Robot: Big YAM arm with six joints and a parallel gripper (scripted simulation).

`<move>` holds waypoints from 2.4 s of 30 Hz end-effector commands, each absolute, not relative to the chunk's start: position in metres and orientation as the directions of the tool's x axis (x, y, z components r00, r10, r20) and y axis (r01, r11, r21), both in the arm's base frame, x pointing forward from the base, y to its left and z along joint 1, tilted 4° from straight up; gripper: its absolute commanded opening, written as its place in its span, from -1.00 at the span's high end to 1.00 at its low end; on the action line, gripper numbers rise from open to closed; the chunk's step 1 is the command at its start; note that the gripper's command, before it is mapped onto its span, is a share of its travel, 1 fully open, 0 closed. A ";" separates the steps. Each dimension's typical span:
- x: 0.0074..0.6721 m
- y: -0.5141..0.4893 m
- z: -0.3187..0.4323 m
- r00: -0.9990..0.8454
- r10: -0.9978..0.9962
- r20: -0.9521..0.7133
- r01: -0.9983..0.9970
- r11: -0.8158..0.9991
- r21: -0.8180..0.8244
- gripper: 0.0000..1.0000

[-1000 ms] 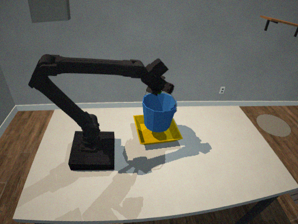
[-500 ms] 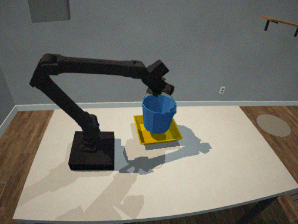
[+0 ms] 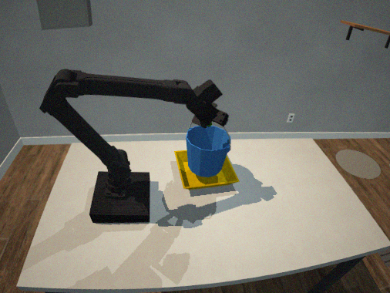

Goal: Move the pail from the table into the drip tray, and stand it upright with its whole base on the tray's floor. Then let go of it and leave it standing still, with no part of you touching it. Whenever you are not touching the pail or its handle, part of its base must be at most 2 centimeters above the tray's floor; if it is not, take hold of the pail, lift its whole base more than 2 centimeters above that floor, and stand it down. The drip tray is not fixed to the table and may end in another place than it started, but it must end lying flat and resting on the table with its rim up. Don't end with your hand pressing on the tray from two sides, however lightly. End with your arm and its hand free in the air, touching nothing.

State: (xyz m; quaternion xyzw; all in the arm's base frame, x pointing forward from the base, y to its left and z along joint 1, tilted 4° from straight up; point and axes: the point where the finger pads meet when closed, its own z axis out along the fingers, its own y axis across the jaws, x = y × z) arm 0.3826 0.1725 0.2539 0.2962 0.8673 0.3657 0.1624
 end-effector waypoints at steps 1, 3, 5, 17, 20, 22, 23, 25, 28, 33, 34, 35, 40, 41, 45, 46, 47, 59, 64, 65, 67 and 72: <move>0.391 0.179 0.299 -0.777 0.615 -0.134 0.302 0.551 0.778 0.61; 0.392 0.180 0.297 -0.778 0.614 -0.133 0.304 0.553 0.775 0.61; 0.392 0.181 0.295 -0.779 0.613 -0.133 0.306 0.556 0.773 0.61; 0.392 0.185 0.288 -0.785 0.605 -0.132 0.312 0.570 0.760 0.61; 0.392 0.187 0.286 -0.787 0.603 -0.131 0.314 0.574 0.756 0.61; 0.392 0.187 0.284 -0.788 0.602 -0.131 0.316 0.577 0.753 0.61; 0.392 0.188 0.283 -0.788 0.601 -0.130 0.316 0.578 0.752 0.61; 0.393 0.188 0.283 -0.789 0.601 -0.130 0.317 0.579 0.751 0.61; 0.393 0.189 0.281 -0.789 0.600 -0.130 0.318 0.582 0.749 0.61; 0.394 0.190 0.278 -0.791 0.598 -0.130 0.322 0.587 0.743 0.61; 0.394 0.190 0.277 -0.791 0.598 -0.130 0.323 0.588 0.741 0.61; 0.394 0.191 0.276 -0.791 0.598 -0.130 0.324 0.589 0.740 0.61; 0.395 0.192 0.272 -0.793 0.596 -0.129 0.328 0.595 0.734 0.61; 0.395 0.192 0.272 -0.793 0.596 -0.129 0.329 0.596 0.732 0.61; 0.396 0.193 0.270 -0.793 0.595 -0.129 0.330 0.598 0.730 0.61; 0.396 0.193 0.270 -0.793 0.595 -0.129 0.331 0.599 0.729 0.61; 0.396 0.193 0.269 -0.793 0.595 -0.129 0.331 0.600 0.728 0.61; 0.399 0.196 0.261 -0.795 0.593 -0.129 0.338 0.610 0.717 0.61; 0.401 0.197 0.259 -0.795 0.592 -0.130 0.339 0.612 0.715 0.61; 0.401 0.197 0.258 -0.795 0.592 -0.130 0.339 0.612 0.714 0.61; 0.402 0.198 0.257 -0.796 0.592 -0.131 0.340 0.614 0.713 0.61; 0.404 0.199 0.253 -0.796 0.591 -0.132 0.340 0.617 0.710 0.61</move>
